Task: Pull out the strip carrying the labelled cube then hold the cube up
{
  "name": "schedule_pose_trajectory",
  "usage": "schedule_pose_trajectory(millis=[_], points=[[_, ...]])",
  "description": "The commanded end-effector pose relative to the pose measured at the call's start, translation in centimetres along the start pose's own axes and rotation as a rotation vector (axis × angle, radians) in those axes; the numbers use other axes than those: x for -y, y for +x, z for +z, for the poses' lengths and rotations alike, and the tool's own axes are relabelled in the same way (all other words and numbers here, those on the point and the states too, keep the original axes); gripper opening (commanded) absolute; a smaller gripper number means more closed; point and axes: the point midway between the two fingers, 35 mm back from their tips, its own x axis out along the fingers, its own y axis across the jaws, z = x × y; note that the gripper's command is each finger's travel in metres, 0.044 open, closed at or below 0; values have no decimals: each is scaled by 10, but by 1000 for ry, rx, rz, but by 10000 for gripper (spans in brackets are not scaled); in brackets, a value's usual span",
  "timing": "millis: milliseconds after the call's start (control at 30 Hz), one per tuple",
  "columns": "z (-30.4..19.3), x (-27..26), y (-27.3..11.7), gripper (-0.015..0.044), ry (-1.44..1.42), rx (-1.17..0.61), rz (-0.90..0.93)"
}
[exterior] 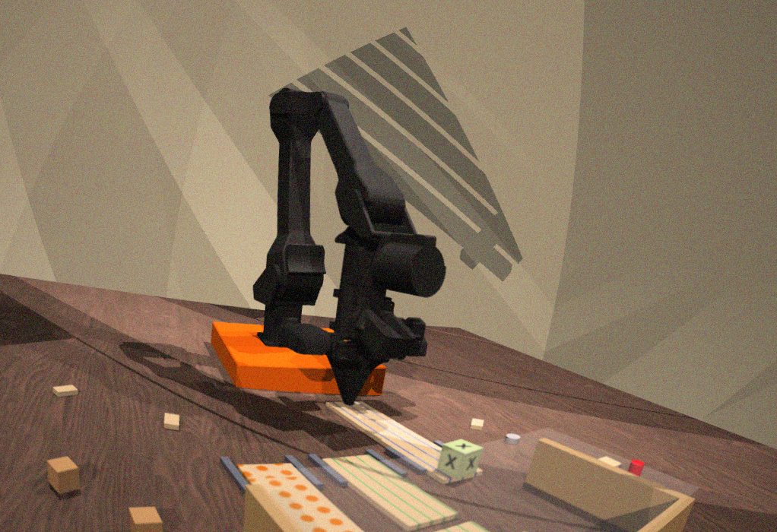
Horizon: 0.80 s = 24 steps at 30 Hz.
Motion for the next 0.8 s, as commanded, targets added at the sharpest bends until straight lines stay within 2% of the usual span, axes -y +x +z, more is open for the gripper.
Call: schedule_pose_trajectory(millis=[0, 333, 367, 533, 667, 767], points=[[-13, 1, 6, 0, 2, -44, -4], [-13, 1, 6, 0, 2, -44, -4], [0, 0, -2, 0, 0, -2, 0], [3, 0, -40, 0, 2, -41, -4], [3, 0, -42, 0, 2, -42, -4], [17, 0, -41, 79, -103, -41, -2]])
